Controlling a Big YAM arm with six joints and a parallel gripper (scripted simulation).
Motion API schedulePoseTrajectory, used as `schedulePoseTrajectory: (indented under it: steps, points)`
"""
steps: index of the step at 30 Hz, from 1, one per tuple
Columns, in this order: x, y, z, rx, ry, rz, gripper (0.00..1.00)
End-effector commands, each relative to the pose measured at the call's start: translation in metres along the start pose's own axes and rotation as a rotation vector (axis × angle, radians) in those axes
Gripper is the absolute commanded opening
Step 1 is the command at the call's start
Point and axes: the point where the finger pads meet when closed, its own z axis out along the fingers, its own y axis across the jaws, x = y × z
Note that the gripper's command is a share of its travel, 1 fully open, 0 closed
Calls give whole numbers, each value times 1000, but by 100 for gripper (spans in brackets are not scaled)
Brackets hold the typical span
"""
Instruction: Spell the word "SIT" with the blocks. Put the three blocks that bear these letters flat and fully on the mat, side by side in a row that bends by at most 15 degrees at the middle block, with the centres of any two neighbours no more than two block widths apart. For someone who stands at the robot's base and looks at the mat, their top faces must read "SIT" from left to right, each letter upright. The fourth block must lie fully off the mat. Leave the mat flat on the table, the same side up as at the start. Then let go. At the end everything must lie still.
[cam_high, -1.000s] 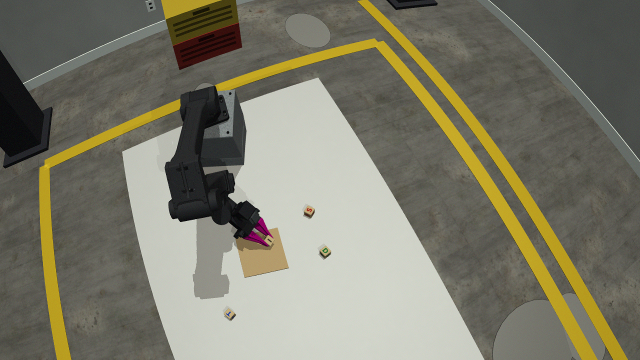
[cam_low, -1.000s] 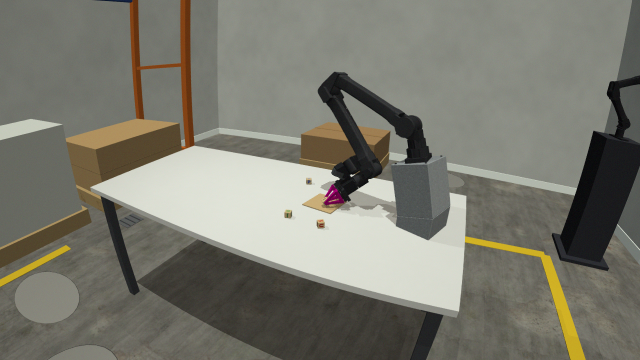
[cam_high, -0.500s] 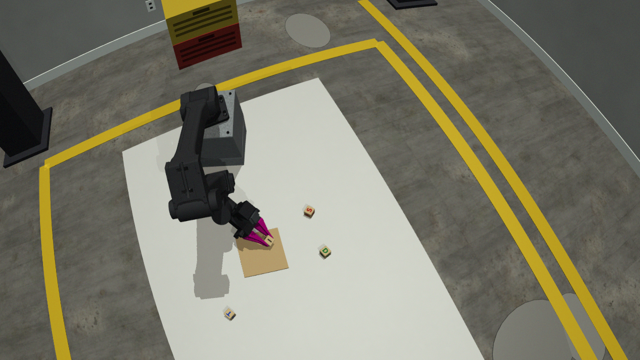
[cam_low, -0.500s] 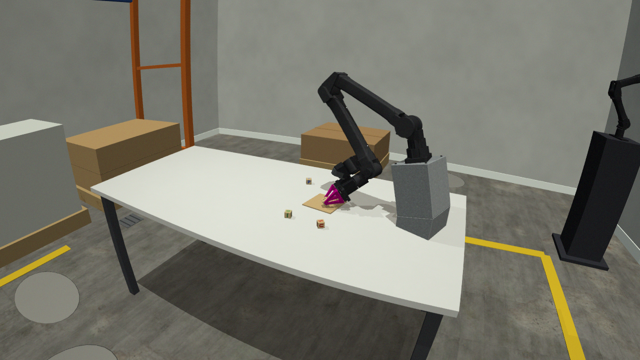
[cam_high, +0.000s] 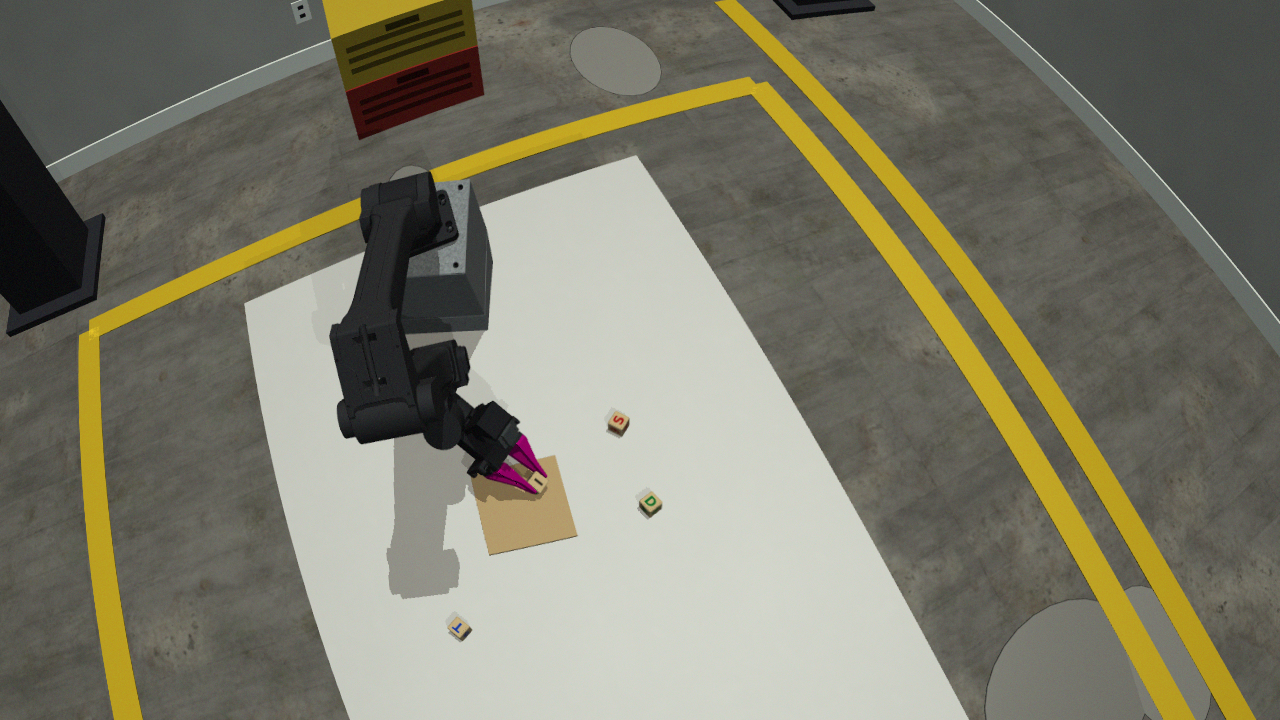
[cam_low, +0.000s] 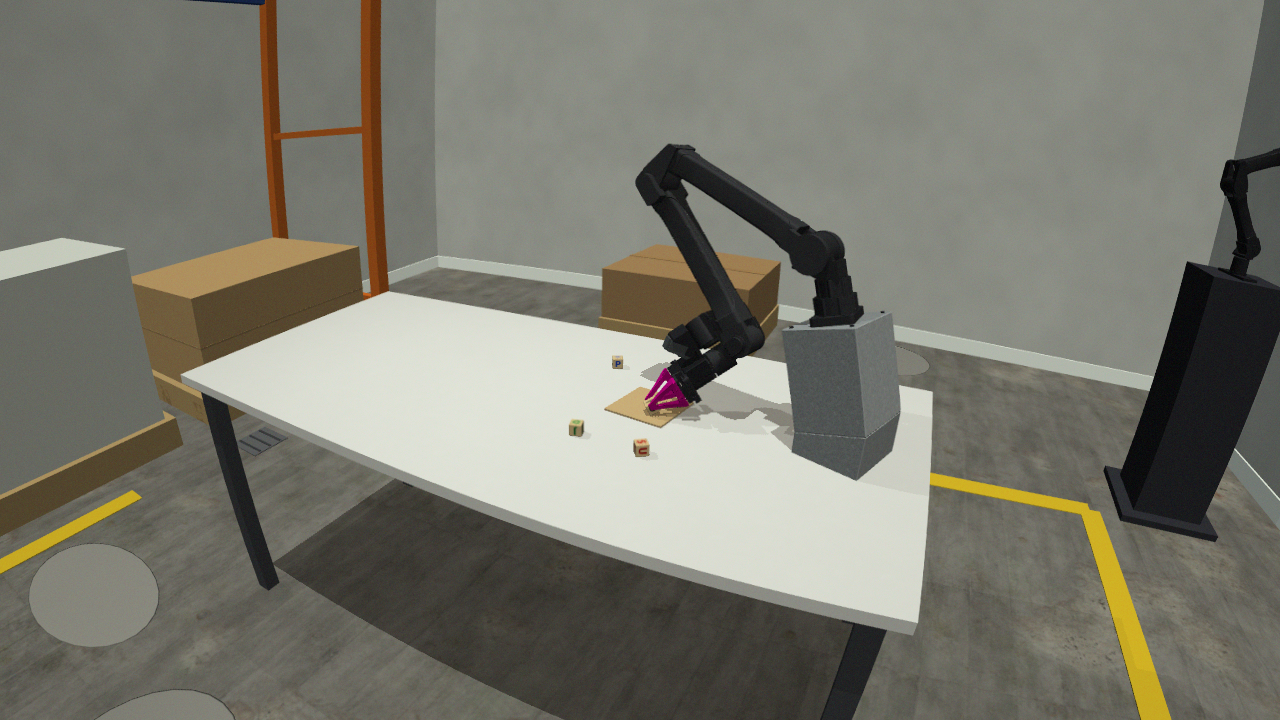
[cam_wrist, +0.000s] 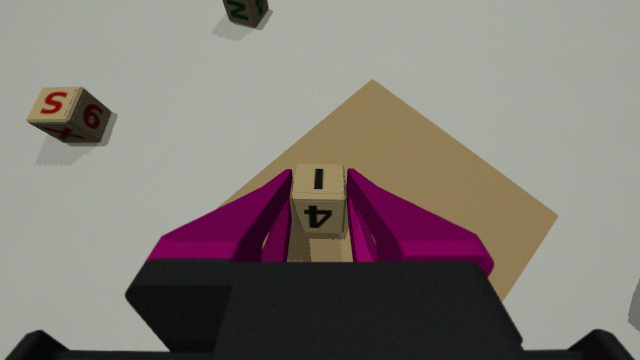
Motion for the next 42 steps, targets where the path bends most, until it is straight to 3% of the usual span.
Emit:
schedulePoseTrajectory:
  steps: [1,5,9,42]
  points:
    - [4,0,-4,9,-3,5,33]
    - [4,0,-4,9,-3,5,33]
    - [4,0,-4,9,-3,5,41]
    - [4,0,-4,9,-2,5,41]
